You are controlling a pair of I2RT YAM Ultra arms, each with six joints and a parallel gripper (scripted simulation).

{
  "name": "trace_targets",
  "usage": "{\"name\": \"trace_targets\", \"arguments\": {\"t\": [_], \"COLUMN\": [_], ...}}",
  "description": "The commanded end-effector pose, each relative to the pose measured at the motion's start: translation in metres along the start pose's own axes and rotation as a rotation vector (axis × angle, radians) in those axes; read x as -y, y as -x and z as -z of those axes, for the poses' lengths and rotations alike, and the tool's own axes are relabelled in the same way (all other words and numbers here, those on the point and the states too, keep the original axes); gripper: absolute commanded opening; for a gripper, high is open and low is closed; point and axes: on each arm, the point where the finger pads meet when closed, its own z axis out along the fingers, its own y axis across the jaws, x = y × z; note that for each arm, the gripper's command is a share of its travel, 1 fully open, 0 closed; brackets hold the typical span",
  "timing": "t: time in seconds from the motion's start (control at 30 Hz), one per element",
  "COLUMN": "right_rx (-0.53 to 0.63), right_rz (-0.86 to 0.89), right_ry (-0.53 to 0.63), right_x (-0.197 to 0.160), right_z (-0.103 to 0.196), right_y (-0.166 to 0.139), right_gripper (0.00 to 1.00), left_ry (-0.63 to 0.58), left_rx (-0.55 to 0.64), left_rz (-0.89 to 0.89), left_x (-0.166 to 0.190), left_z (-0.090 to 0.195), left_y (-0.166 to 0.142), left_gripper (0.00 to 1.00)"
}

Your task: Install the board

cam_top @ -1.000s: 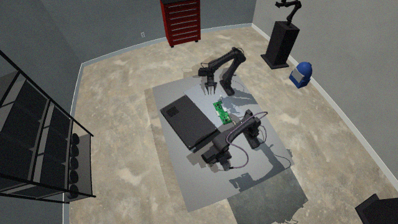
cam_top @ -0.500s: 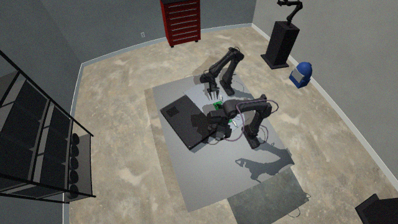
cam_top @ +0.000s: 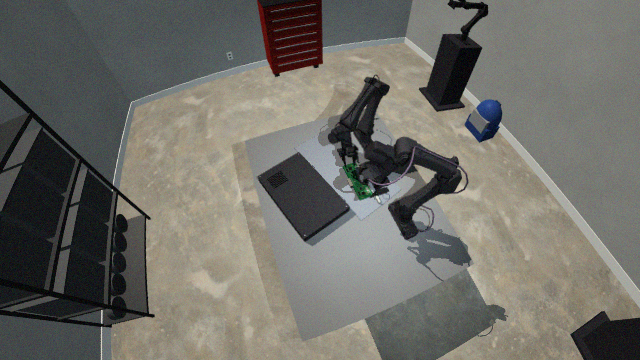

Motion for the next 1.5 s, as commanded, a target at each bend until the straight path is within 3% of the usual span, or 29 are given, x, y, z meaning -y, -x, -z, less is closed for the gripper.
{"name": "trace_targets", "arguments": {"t": [0.0,0.43,0.5,0.8,1.0,1.47], "right_rx": [-0.042,-0.125,-0.125,-0.165,-0.164,-0.166], "right_rz": [-0.018,0.058,0.058,0.136,0.155,0.148], "right_ry": [-0.022,-0.011,-0.011,0.033,0.051,0.047], "right_x": [0.002,-0.023,-0.023,-0.053,-0.059,-0.06], "right_z": [-0.01,-0.036,-0.036,-0.052,-0.054,-0.062], "right_y": [-0.004,0.006,0.006,0.007,0.008,0.004], "right_gripper": [0.47,0.47,0.47,0.47,0.47,0.47], "left_ry": [-0.066,-0.368,-0.368,-0.603,-0.698,-0.696], "left_rx": [0.026,0.123,0.123,0.223,0.267,0.268], "left_rz": [-0.171,-0.804,-0.804,-1.216,-1.326,-1.318], "left_x": [0.011,0.009,0.009,-0.017,-0.027,-0.029], "left_z": [0.009,0.046,0.046,0.053,0.053,0.053], "left_y": [-0.013,-0.109,-0.109,-0.161,-0.175,-0.174], "left_gripper": [1.0,1.0,1.0,1.0,1.0,1.0]}}
